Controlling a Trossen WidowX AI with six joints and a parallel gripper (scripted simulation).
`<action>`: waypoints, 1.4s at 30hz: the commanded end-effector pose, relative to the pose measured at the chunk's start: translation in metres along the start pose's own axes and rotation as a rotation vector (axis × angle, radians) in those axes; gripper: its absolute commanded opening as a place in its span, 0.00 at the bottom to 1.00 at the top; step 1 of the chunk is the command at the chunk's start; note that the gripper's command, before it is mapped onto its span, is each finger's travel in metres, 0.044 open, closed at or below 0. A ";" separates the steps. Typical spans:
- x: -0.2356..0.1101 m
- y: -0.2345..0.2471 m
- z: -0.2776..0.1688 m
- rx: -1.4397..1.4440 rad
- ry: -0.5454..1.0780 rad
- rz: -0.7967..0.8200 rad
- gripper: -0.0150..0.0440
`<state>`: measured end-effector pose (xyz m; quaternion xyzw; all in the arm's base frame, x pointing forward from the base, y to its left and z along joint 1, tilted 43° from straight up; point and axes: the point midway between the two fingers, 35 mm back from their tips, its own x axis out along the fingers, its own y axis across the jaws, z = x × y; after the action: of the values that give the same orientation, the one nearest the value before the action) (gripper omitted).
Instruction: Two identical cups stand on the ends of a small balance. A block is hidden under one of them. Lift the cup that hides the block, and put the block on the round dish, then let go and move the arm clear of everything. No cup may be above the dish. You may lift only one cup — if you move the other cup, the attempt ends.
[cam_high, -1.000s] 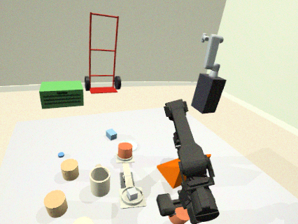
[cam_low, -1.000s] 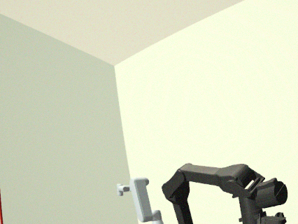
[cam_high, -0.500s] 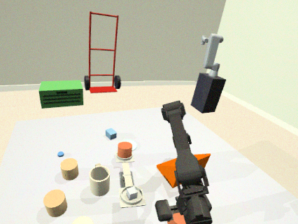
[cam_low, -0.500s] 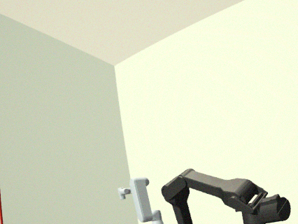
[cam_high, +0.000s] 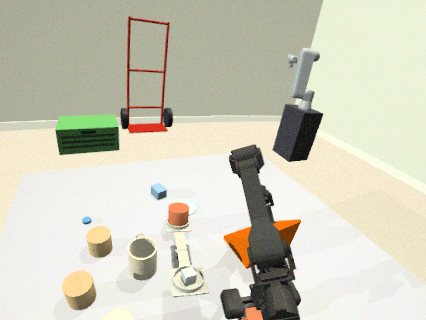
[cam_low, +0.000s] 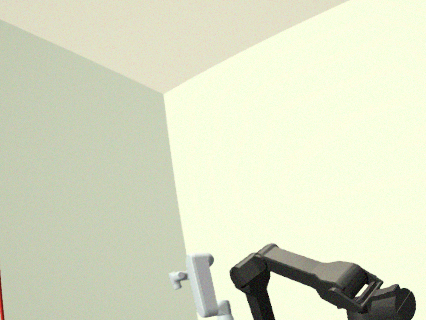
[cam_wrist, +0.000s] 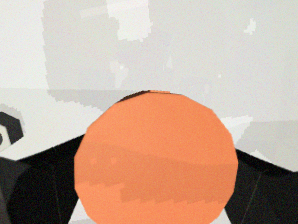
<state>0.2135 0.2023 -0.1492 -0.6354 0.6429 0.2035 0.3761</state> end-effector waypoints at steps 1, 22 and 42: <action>0.000 0.000 0.000 0.001 0.000 0.000 0.43; -0.053 0.000 0.000 -0.004 -0.003 -0.004 1.00; -0.071 -0.033 -0.014 0.544 -0.039 0.050 0.69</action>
<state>0.2279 0.2344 -0.0880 -0.5236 0.6813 0.0869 0.5042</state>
